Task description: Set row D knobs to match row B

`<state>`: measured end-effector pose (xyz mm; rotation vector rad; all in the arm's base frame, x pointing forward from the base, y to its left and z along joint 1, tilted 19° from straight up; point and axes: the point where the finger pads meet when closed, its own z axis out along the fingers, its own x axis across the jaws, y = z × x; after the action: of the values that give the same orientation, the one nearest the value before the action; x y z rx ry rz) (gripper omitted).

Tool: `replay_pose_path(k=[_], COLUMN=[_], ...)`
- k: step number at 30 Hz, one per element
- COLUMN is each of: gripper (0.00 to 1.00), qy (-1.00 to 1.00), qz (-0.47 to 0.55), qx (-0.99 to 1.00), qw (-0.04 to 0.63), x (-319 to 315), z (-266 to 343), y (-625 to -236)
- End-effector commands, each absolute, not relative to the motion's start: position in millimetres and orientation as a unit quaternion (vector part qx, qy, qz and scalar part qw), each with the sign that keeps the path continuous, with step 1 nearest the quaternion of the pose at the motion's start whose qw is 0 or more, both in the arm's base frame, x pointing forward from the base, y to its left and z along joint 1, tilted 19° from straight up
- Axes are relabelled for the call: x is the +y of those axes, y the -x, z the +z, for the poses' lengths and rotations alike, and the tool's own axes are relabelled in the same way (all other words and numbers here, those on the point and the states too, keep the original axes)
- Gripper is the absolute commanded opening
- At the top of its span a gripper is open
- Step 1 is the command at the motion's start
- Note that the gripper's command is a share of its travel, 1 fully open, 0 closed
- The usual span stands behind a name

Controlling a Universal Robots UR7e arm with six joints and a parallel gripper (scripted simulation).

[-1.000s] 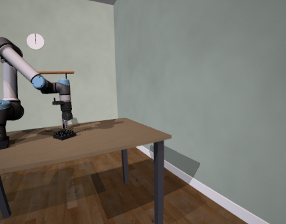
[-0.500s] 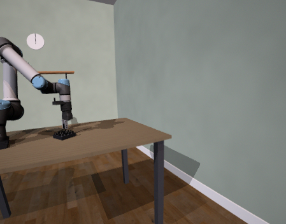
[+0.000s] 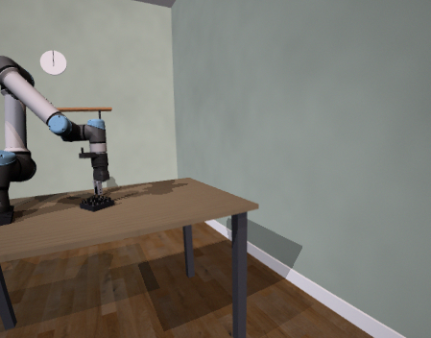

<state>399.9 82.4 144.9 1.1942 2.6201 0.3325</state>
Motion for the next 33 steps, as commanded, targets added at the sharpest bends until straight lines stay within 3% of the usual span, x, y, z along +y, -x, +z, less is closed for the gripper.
replay_pose_path(k=[1,33], gripper=[0.46,0.46], qy=[-0.409,-0.409], qz=[0.114,0.114], qx=[0.897,0.897], qw=[0.122,0.122], x=[82,84], z=[145,132], y=[-400,-405])
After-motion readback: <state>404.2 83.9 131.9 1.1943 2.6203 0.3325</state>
